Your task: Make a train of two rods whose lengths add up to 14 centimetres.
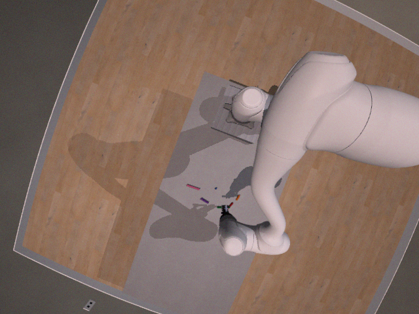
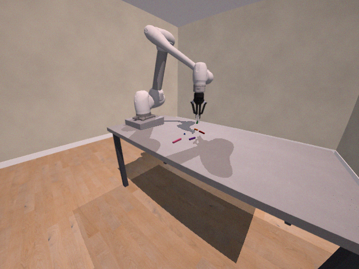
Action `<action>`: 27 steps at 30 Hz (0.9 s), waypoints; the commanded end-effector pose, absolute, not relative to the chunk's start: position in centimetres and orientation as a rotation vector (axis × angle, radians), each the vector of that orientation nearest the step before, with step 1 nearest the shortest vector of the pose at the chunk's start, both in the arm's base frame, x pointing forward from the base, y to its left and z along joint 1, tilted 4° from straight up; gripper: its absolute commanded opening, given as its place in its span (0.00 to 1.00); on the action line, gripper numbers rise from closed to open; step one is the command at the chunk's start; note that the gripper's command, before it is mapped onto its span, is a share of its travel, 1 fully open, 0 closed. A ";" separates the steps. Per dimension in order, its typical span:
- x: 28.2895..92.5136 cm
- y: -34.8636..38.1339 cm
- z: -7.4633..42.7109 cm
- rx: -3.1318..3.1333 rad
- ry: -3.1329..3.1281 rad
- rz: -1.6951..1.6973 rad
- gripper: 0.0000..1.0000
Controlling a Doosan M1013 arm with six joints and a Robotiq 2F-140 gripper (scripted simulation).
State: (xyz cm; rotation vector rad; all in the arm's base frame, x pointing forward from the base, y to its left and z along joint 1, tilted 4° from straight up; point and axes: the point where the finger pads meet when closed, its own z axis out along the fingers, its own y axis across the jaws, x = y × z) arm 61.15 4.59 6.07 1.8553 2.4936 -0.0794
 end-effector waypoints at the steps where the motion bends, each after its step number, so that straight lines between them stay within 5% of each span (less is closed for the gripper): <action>1: 62.4 3.3 6.2 2.051 2.323 -0.085 0.03; 27: 65.3 -0.2 6.4 2.465 1.863 -0.070 0.03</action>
